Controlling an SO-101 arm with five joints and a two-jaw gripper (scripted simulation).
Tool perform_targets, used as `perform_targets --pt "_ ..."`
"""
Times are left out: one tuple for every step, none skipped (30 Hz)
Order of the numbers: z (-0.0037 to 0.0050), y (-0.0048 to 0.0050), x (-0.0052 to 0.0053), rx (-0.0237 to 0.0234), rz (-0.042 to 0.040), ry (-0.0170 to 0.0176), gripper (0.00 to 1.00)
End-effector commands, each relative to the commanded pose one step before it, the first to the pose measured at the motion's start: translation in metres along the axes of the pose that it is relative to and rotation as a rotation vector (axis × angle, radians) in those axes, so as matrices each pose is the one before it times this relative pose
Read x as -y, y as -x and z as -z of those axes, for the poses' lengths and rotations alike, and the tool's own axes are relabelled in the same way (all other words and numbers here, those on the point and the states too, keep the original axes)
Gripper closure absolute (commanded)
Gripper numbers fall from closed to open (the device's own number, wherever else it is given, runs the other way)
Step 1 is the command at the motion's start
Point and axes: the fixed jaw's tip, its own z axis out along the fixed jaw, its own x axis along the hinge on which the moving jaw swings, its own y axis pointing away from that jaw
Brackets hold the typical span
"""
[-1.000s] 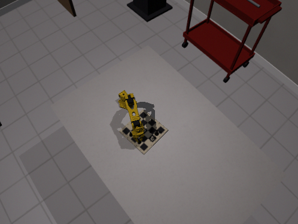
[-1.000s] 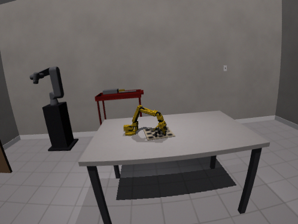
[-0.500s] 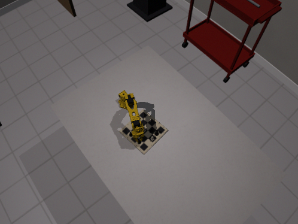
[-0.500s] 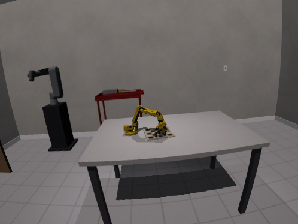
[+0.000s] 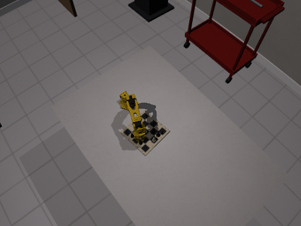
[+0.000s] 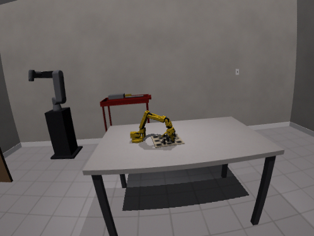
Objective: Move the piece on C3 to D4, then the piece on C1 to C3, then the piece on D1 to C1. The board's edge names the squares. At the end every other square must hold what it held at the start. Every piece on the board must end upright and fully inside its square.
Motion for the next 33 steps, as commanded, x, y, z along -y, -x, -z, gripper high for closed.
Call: perform_targets --pt "0.011441 -0.004812 0.00393 -0.02051 0.00305 -0.00509 1.0" --pt "0.001868 -0.000528 0.00001 -0.00002 0.0 0.0 1.0" --pt "0.001978 -0.000531 0.00001 -0.00001 0.0 0.0 1.0" --pt "0.002078 -0.000532 0.00001 -0.00002 0.0 0.0 1.0" --pt "0.002146 -0.000569 0.00001 -0.00001 0.0 0.0 1.0" --pt "0.0 0.0 0.0 0.0 0.0 0.0 1.0" --pt "0.0 0.0 0.0 0.0 0.0 0.0 1.0" --pt "0.002189 -0.000642 0.00001 -0.00002 0.0 0.0 1.0" --pt "0.002246 -0.000621 0.00001 -0.00001 0.0 0.0 1.0" --pt "0.00229 -0.000597 0.00001 -0.00001 0.0 0.0 1.0" --pt "0.002316 -0.000565 0.00001 0.0 0.0 0.0 1.0" --pt "0.002279 -0.000683 0.00001 -0.00002 0.0 0.0 1.0" --pt "0.002273 -0.000638 0.00001 0.0 0.0 0.0 1.0" --pt "0.002253 -0.000595 0.00001 -0.00001 0.0 0.0 1.0" --pt "0.002214 -0.000544 0.00001 0.00001 0.0 0.0 1.0" --pt "0.002136 -0.000597 0.00001 -0.00001 0.0 0.0 1.0" --pt "0.002052 -0.000595 0.00001 0.0 0.0 0.0 1.0" --pt "0.001971 -0.000538 0.00001 -0.00001 0.0 0.0 1.0" --pt "0.001874 -0.000479 0.0 0.00001 0.0 0.0 1.0" --pt "0.001766 -0.000425 0.00001 0.0 0.0 0.0 1.0" --pt "0.001633 -0.000443 0.0 0.00001 0.0 0.0 1.0" --pt "0.001495 -0.000449 0.00001 -0.00001 0.0 0.0 1.0" --pt "0.0 0.0 0.0 0.0 0.0 0.0 1.0" --pt "0.0 0.0 0.0 0.0 0.0 0.0 1.0" --pt "0.001358 -0.000387 0.0 0.00001 0.0 0.0 1.0" --pt "0.001219 -0.000333 0.0 0.0 0.0 0.0 1.0" --pt "0.001072 -0.000279 0.0 0.00001 0.0 0.0 1.0" --pt "0.000928 -0.000233 0.0 0.0 0.0 0.0 1.0" --pt "0.000781 -0.000189 0.0 0.00001 0.0 0.0 1.0" --pt "0.000641 -0.000152 0.0 0.0 0.0 0.0 1.0" --pt "0.000505 -0.000115 0.0 0.00001 0.0 0.0 1.0" --pt "0.000381 -0.000086 0.0 0.0 0.0 0.0 1.0" --pt "0.000266 -0.000058 0.0 0.00001 0.0 0.0 1.0"
